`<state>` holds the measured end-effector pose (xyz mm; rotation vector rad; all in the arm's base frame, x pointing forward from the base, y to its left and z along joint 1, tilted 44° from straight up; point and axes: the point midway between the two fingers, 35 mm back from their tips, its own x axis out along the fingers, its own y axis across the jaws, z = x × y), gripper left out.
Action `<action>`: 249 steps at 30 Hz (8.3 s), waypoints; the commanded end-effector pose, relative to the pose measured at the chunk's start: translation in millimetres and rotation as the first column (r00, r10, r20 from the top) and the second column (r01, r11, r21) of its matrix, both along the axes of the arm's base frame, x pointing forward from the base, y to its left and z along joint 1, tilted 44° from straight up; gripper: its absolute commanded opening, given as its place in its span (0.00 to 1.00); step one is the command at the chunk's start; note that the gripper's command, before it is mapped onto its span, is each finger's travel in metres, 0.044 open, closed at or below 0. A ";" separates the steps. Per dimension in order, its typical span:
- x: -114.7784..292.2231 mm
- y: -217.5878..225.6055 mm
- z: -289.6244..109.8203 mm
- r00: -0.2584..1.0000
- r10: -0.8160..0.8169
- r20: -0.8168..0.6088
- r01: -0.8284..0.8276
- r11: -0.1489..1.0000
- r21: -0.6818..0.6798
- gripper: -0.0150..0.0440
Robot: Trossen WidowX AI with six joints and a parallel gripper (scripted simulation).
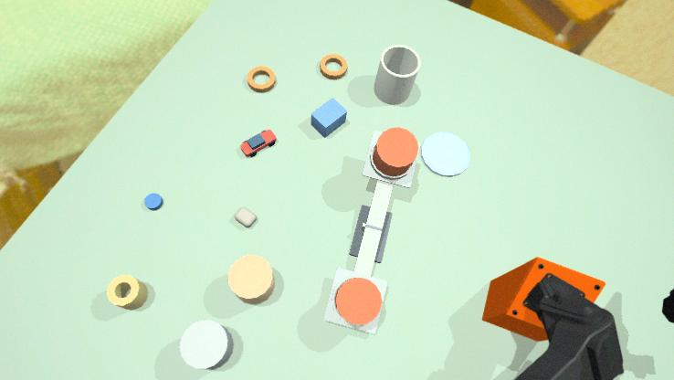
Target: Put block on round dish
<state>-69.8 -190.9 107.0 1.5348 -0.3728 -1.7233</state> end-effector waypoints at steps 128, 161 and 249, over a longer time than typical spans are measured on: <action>326.7 248.8 -34.5 -0.159 0.703 0.693 -0.687 -0.583 0.434 1.00; 325.5 316.2 -52.1 0.115 0.757 0.643 -0.619 -0.452 0.642 1.00; 334.3 304.9 -43.5 0.114 0.763 0.636 -0.621 -0.444 0.646 0.25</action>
